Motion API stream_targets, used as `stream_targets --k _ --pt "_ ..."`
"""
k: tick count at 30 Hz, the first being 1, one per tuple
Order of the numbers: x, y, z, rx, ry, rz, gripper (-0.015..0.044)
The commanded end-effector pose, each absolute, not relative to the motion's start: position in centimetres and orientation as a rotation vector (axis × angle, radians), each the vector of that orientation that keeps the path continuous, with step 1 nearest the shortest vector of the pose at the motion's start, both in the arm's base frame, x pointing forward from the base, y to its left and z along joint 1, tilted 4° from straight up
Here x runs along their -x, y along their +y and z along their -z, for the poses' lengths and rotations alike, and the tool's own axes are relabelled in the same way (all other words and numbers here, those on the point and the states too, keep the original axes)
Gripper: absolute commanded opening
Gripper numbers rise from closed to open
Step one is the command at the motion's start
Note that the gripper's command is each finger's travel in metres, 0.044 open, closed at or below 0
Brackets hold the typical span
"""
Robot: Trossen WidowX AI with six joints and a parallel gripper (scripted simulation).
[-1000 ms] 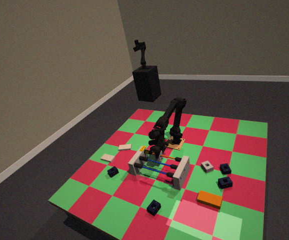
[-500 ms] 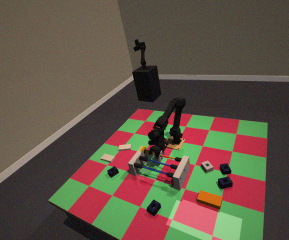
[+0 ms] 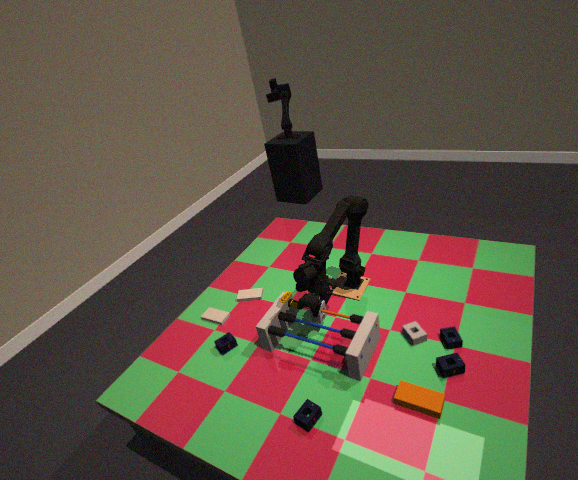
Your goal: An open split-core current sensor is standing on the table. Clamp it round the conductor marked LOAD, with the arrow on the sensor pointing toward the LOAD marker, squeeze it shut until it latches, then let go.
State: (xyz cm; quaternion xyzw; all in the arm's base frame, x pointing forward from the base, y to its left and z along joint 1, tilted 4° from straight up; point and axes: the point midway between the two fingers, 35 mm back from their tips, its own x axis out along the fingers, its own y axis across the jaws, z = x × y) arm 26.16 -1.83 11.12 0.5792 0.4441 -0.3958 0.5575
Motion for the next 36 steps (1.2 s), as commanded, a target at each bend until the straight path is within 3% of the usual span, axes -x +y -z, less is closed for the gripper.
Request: stream_targets --k 1,6,16,36 --pt "-26.26 -1.89 -11.04 -1.357 1.055 0.941 0.0" --pt "-26.26 -1.84 -10.56 -1.36 1.053 0.939 0.0" --pt "-26.28 -1.83 -11.09 -1.365 1.048 0.934 0.0263" --pt "-26.28 -1.83 -11.09 -1.365 1.048 0.934 0.0268"
